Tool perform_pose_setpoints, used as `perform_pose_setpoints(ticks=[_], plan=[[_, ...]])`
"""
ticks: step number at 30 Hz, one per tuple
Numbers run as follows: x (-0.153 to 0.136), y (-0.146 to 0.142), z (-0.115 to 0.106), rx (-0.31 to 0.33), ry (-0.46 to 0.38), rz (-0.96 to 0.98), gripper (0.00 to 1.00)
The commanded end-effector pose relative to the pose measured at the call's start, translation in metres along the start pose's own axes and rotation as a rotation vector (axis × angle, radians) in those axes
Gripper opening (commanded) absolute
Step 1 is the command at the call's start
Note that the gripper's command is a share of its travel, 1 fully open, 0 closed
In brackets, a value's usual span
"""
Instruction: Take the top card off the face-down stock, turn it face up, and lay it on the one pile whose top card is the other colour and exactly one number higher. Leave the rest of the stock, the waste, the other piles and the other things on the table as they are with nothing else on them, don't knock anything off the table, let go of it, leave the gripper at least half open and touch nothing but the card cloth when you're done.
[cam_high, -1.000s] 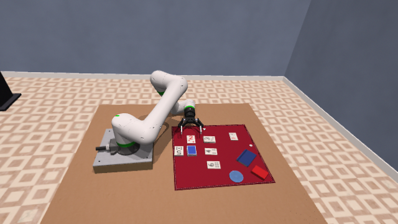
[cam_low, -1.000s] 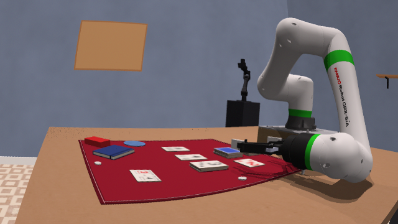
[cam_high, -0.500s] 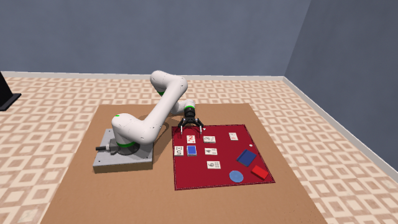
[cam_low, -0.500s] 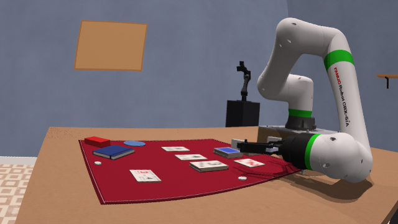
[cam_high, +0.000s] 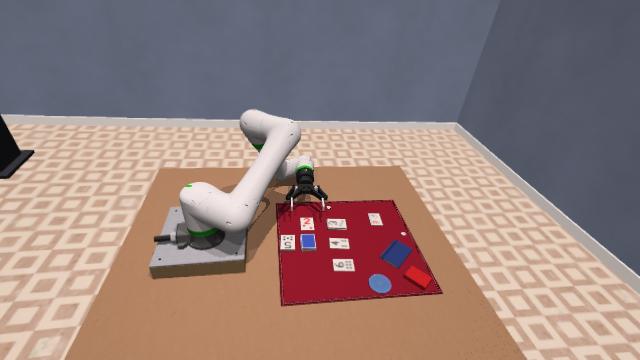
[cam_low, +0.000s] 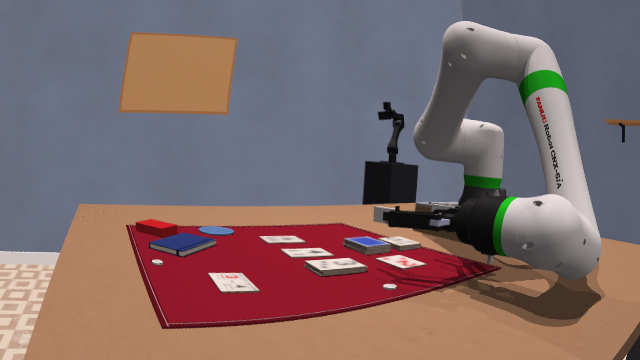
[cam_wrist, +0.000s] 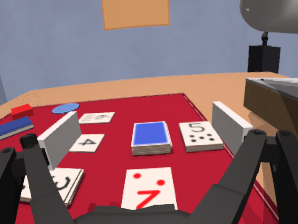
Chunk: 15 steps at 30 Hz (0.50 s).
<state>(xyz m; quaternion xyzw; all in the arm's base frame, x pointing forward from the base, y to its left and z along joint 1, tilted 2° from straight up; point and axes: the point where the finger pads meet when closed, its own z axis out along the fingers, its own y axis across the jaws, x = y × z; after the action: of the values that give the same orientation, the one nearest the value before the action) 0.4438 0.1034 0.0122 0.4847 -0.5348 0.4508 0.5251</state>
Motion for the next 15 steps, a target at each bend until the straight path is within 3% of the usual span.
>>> perform_pose_setpoints(ticks=[1,8,15], plan=[[0.009,0.000,-0.001,0.000,-0.001,0.001,1.00],[0.039,0.000,-0.002,0.000,-0.001,0.001,1.00],[0.052,0.000,-0.003,0.000,-0.001,0.001,1.00]])
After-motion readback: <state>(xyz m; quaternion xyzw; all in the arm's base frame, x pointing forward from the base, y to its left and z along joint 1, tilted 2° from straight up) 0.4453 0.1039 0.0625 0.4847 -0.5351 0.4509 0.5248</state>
